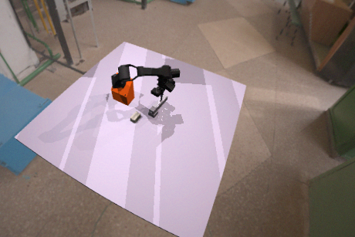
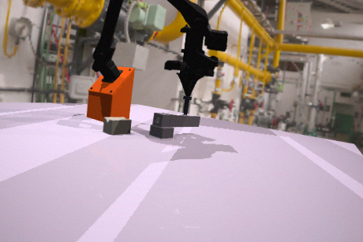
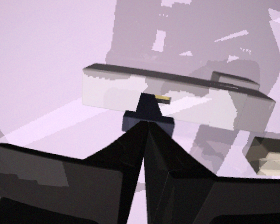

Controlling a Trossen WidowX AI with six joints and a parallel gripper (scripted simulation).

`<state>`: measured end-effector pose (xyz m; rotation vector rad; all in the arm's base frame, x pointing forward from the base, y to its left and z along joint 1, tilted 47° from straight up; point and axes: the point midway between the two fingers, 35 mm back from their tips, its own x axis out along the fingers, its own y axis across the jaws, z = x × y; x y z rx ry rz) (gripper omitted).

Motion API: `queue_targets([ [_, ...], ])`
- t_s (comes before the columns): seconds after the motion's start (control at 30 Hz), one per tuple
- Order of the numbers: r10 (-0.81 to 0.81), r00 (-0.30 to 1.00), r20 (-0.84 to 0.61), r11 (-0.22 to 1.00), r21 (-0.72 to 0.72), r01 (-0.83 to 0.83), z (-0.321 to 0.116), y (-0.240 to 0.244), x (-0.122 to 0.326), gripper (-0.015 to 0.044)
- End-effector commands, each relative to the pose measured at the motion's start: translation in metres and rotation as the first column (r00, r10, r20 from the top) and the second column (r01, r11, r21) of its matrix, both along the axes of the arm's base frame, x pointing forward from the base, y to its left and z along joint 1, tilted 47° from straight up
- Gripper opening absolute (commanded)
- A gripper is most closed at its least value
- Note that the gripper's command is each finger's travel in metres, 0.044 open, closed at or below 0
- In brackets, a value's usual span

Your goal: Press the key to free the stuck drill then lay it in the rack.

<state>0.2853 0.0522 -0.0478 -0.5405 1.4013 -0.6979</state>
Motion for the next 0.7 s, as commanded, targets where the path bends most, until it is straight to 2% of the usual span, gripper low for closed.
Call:
queue_targets([
  [0.0,0.000,1.000,-0.003,1.000,-0.006,0.000,-0.0028,-0.0036,0.0002,0.0000],
  [0.67,0.000,1.000,-0.003,1.000,-0.006,0.000,-0.0073,-0.0088,-0.0004,0.0000],
])
